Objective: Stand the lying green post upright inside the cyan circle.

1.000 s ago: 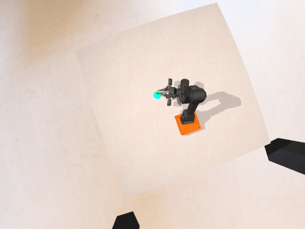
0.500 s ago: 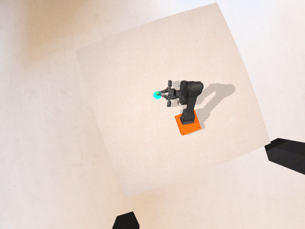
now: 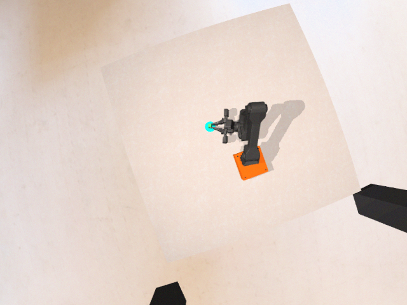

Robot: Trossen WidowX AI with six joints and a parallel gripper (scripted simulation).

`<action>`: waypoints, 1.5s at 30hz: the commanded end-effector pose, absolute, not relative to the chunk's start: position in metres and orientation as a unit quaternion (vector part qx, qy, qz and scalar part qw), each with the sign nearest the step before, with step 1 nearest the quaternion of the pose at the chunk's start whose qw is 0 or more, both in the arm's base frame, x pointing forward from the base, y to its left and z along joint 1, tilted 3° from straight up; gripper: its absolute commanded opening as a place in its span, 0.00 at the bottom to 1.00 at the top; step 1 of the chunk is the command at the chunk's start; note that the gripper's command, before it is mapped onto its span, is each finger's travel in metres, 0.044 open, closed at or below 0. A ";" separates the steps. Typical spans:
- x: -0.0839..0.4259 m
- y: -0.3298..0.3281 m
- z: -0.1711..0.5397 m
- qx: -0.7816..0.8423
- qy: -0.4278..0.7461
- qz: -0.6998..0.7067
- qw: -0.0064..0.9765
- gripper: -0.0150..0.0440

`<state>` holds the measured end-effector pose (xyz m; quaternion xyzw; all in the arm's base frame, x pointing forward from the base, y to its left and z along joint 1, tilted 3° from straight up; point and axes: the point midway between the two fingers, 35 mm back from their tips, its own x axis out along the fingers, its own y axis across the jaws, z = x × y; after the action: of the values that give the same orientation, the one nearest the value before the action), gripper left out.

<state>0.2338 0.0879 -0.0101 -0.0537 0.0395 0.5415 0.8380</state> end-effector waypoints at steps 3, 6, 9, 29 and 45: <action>0.236 0.087 -0.013 -0.055 0.040 0.540 0.839 0.29; 0.236 0.087 -0.013 -0.055 0.040 0.540 0.839 0.29; 0.236 0.087 -0.013 -0.055 0.040 0.540 0.839 0.29; 0.239 0.087 -0.003 -0.055 0.040 0.540 0.839 0.93; 0.243 0.087 0.043 -0.054 0.039 0.541 0.838 0.93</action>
<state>0.2452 0.0864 0.0374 -0.0562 0.0354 0.5428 0.8372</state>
